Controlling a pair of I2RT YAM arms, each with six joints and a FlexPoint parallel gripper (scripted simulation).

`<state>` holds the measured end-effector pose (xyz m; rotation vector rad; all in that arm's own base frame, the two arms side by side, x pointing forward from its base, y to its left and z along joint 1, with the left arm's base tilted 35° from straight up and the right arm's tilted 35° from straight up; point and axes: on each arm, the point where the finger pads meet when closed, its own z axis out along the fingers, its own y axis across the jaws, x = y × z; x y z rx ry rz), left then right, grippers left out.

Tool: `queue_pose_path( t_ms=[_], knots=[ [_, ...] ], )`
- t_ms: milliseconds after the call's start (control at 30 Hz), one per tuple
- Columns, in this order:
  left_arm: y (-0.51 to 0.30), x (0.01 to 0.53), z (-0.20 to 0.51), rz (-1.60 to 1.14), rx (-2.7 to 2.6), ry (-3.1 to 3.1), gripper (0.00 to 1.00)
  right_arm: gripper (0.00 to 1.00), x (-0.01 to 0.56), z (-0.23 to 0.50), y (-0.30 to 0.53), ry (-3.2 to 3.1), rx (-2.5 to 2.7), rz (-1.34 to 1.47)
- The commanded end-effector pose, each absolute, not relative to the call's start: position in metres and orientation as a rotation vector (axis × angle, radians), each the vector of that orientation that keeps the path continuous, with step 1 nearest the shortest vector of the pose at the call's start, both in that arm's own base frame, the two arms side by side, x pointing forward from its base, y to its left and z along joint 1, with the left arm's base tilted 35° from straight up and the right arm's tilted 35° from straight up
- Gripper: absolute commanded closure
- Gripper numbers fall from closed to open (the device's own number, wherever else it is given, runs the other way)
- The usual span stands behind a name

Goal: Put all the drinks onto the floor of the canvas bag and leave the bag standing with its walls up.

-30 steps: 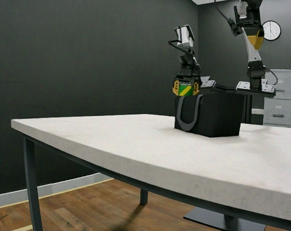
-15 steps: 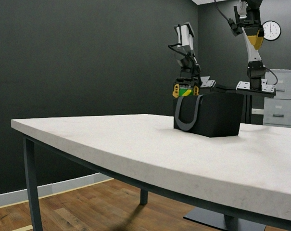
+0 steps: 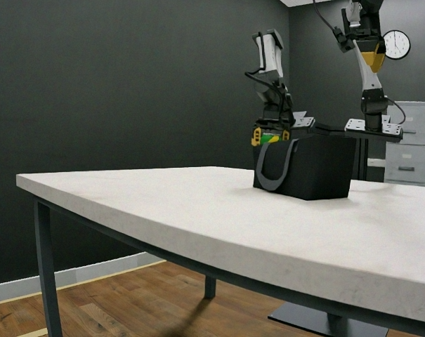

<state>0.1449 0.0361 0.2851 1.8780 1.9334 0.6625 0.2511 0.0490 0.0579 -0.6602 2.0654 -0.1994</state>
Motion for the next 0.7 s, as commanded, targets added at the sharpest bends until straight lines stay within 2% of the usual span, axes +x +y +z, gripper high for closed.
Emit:
queue_pose_path(
  t_ms=[0, 300, 667],
  knots=[
    [0.036, 0.148, 0.284, 0.652, 1.881, 1.934, 0.14, 0.33, 0.262, 0.063, 0.050, 2.008, -0.642, -0.198],
    [0.036, 0.148, 0.284, 0.652, 1.881, 1.934, 0.14, 0.33, 0.257, 0.050, 0.050, 2.049, -0.632, -0.207],
    [0.036, 0.148, 0.284, 0.652, 1.881, 1.934, 0.14, 0.33, 0.266, 0.074, 0.055, 1.988, -0.622, -0.190]
  ],
)
